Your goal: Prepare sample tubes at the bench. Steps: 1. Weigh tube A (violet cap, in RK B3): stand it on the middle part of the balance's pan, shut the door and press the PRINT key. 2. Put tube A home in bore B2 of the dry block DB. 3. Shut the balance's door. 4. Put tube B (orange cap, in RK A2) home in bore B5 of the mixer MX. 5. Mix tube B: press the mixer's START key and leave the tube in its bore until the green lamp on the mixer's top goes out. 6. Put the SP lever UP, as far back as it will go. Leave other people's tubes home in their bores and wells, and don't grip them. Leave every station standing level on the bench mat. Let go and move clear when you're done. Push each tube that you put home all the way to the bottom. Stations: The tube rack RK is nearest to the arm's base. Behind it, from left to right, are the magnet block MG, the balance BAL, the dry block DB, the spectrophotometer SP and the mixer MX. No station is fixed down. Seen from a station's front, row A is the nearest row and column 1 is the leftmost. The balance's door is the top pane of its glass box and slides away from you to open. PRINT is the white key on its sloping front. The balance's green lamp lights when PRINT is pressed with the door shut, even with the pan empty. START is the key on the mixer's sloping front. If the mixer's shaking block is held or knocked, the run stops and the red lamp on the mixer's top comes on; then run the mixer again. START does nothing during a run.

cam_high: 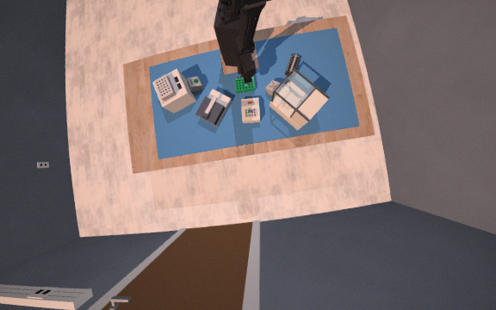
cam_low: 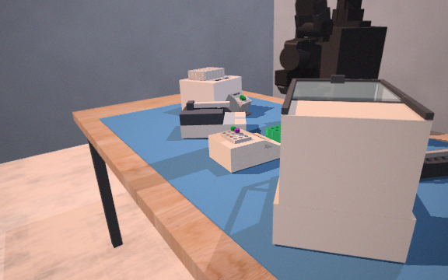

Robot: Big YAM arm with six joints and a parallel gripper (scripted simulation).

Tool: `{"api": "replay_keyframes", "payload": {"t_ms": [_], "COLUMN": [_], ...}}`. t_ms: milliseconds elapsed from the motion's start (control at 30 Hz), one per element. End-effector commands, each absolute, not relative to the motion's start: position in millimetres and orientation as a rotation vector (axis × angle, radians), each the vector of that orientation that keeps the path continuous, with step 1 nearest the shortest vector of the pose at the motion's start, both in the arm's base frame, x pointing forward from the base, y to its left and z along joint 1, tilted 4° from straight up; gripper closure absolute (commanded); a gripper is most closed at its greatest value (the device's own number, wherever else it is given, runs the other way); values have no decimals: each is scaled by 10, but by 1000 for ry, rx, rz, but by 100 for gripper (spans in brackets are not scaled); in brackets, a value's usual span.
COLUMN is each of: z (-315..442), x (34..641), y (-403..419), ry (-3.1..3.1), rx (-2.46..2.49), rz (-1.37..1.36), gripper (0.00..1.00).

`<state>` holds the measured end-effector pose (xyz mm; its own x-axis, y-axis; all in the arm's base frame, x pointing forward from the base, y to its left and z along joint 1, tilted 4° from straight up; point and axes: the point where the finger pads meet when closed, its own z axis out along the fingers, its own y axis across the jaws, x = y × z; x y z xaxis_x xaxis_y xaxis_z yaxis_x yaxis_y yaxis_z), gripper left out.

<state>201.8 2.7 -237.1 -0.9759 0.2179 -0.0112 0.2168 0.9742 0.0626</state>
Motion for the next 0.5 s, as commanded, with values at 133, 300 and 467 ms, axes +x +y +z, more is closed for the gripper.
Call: {"api": "replay_keyframes", "payload": {"t_ms": [133,300,467], "z": [-2365,-2365,-2426], "x": [2128,2128,2058], "y": [53,53,59], "ry": [3073,3073,3092], "rx": [338,338,340], "rz": [101,101,99], "gripper": [64,64,64]}}
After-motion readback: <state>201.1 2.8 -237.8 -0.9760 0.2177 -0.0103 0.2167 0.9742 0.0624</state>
